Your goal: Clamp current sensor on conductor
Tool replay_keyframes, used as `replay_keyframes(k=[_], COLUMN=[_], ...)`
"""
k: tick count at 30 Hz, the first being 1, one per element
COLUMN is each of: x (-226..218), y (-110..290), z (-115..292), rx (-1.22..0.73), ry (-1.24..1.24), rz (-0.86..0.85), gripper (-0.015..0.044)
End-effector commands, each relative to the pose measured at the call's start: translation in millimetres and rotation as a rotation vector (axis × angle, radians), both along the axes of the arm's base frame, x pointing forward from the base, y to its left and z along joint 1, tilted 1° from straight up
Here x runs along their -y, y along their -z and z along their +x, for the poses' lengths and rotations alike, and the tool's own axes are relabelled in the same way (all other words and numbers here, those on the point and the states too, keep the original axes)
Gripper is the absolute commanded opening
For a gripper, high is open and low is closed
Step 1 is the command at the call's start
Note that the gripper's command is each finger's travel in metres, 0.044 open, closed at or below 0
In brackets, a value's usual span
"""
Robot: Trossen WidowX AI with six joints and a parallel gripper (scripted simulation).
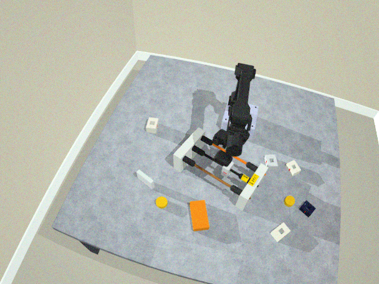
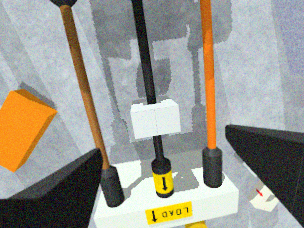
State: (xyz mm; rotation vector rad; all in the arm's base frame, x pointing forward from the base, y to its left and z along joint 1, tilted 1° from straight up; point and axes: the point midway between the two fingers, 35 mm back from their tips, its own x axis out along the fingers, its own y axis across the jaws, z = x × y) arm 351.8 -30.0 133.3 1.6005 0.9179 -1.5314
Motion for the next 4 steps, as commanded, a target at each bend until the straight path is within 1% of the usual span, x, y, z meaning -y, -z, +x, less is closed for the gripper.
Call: replay_keyframes(k=[1, 4], x=[0.7, 0.0], y=[-0.2, 0.0], z=[-0.4, 0.0], rx=[-0.002, 0.000], ry=[0.005, 0.000], rz=[-0.004, 0.000], gripper=[0.0440, 0.0440])
